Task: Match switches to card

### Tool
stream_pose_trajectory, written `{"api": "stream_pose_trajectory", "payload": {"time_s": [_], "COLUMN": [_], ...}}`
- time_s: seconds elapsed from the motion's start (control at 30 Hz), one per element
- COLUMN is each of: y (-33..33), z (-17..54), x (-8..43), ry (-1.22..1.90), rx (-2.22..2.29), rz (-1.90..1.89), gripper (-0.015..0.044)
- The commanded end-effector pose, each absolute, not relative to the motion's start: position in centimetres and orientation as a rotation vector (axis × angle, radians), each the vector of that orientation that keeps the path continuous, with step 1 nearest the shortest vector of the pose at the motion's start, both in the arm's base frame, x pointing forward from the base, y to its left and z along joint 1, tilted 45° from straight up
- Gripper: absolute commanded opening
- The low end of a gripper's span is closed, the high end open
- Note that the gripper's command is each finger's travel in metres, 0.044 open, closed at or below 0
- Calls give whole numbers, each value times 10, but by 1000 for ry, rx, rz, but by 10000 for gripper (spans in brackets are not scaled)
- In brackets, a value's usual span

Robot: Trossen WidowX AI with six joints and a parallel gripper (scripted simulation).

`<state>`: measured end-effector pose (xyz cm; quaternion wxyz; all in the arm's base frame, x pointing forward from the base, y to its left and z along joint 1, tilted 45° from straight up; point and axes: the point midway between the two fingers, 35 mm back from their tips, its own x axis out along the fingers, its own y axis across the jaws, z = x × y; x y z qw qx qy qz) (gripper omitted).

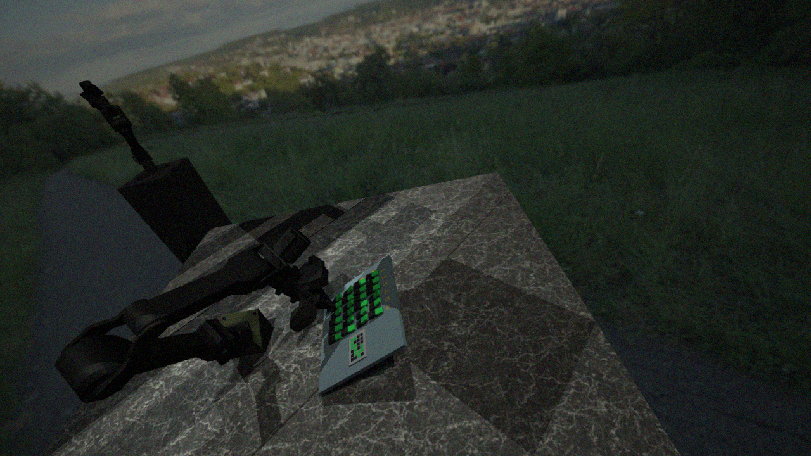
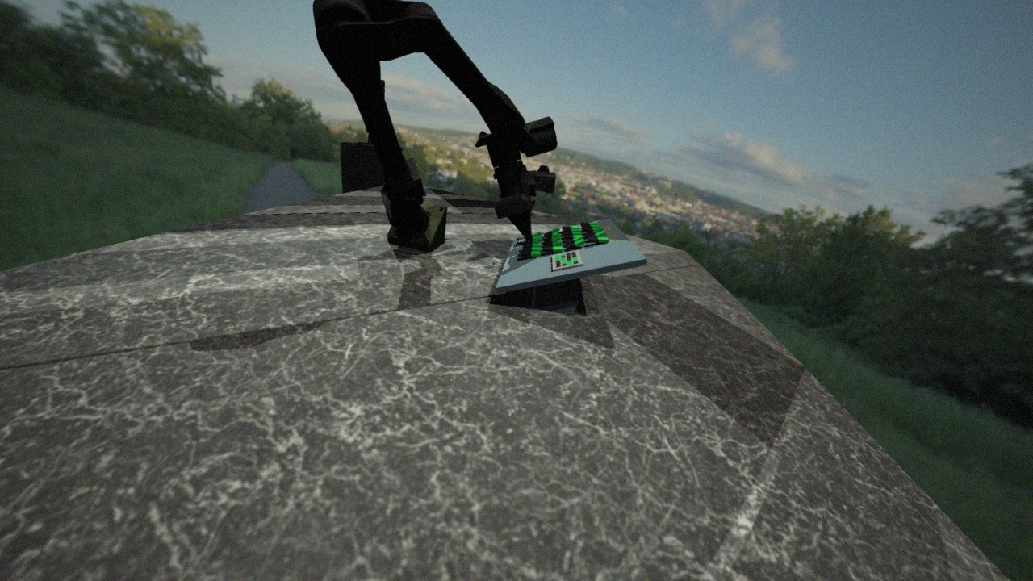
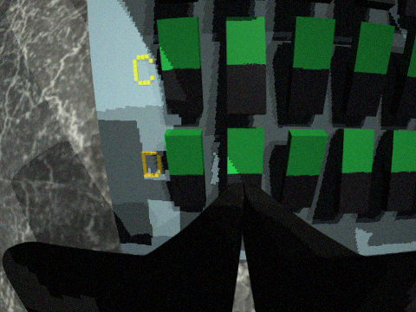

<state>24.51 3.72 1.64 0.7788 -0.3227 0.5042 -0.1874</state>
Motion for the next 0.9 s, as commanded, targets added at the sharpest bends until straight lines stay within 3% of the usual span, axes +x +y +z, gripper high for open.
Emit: {"api": "stream_pose_trajectory", "payload": {"time_s": [0.0, 0.5, 0.73, 0.87], "y": [36, 77, 79, 77], "z": [16, 59, 100, 106], "x": [245, 220, 275, 282], "ry": [1091, 1119, 1117, 1116], "rx": [-706, -701, -701, -702], "rz": [-407, -415, -415, -417], "gripper": [0, 0, 0, 0]}}
